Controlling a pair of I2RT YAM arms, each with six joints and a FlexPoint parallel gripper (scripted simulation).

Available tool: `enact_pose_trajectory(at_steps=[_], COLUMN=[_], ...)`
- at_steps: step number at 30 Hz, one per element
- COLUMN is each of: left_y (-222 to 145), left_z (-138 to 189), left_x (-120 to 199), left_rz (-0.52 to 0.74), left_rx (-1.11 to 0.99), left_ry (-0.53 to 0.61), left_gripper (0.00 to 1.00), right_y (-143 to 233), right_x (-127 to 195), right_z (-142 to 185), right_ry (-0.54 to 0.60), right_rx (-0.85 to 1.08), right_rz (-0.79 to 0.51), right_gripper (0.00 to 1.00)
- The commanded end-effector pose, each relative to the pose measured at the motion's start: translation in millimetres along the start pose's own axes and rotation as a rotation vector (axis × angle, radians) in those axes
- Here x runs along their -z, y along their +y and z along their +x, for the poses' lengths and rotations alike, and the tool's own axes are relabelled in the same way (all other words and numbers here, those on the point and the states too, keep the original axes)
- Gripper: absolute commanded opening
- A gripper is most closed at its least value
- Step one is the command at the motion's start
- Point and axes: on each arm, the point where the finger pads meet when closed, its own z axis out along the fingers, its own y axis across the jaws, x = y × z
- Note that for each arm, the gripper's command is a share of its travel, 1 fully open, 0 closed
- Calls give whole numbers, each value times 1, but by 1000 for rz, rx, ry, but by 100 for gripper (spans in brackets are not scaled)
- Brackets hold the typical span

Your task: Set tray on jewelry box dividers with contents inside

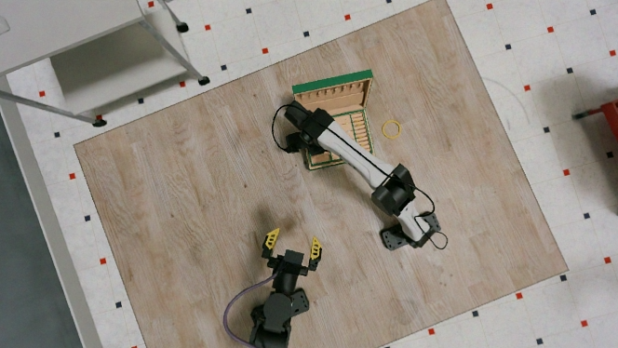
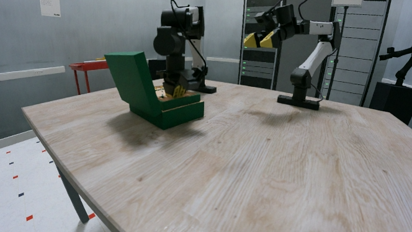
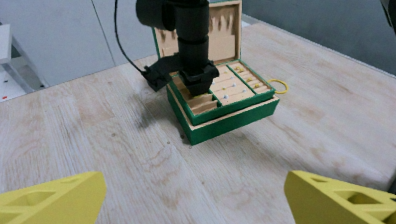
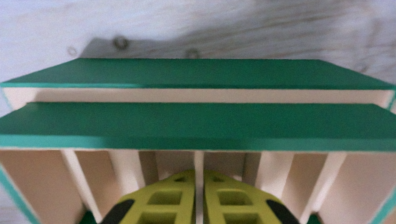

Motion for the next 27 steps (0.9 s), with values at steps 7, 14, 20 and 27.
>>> enact_pose_trajectory(at_steps=[7,14,20,27], left_y=[1,1,1,1], left_z=[-7,-8,-8,-8], left_x=[0,0,0,0], left_rz=[-2,-2,-2,-2], left_rx=[-2,-2,-2,-2], left_ry=[-24,-24,-24,-24], left_gripper=[100,100,100,100], right_y=[-10,-3,-3,-2], right_x=[13,-5,-8,-10], right_z=[3,4,0,0], right_ry=[-35,-6,-13,-11], right_rx=[-26,-17,-8,-8], right_rz=[76,38,22,17], right_gripper=[0,0,0,14])
